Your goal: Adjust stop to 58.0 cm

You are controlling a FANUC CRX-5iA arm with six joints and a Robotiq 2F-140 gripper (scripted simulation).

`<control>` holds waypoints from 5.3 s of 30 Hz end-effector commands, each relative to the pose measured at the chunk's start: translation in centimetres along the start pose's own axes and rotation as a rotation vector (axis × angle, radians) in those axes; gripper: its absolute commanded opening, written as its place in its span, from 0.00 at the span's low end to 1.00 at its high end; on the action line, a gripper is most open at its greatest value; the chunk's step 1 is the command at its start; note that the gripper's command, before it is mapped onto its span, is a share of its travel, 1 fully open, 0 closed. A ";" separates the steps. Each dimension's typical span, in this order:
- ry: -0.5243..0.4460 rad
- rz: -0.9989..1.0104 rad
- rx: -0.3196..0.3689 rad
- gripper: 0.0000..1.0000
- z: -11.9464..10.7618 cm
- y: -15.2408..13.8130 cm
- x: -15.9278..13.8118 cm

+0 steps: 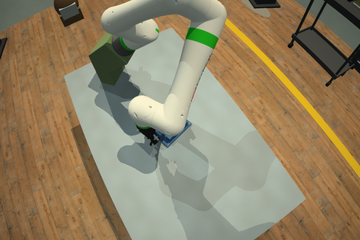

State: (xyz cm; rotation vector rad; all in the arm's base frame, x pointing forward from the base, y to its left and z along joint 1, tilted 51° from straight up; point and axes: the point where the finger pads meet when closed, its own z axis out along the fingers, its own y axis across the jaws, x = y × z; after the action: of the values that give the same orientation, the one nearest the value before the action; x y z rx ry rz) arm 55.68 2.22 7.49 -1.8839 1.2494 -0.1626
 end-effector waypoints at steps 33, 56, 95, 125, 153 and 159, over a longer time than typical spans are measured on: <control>0.000 0.000 0.000 0.33 0.2 0.1 0.0; 0.000 0.000 0.000 0.33 0.2 0.1 0.0; 0.000 0.000 0.000 0.33 -10.9 0.1 0.0; 0.000 0.000 0.000 0.33 -10.9 -5.2 -9.0; 0.000 0.000 0.000 0.33 -10.9 -5.2 -9.0; 0.000 0.000 0.000 0.33 -10.9 -5.2 -9.0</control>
State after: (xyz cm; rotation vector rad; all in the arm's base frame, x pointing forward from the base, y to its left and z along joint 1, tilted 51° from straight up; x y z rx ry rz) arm 49.13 4.03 20.95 -1.8842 1.2495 -0.1624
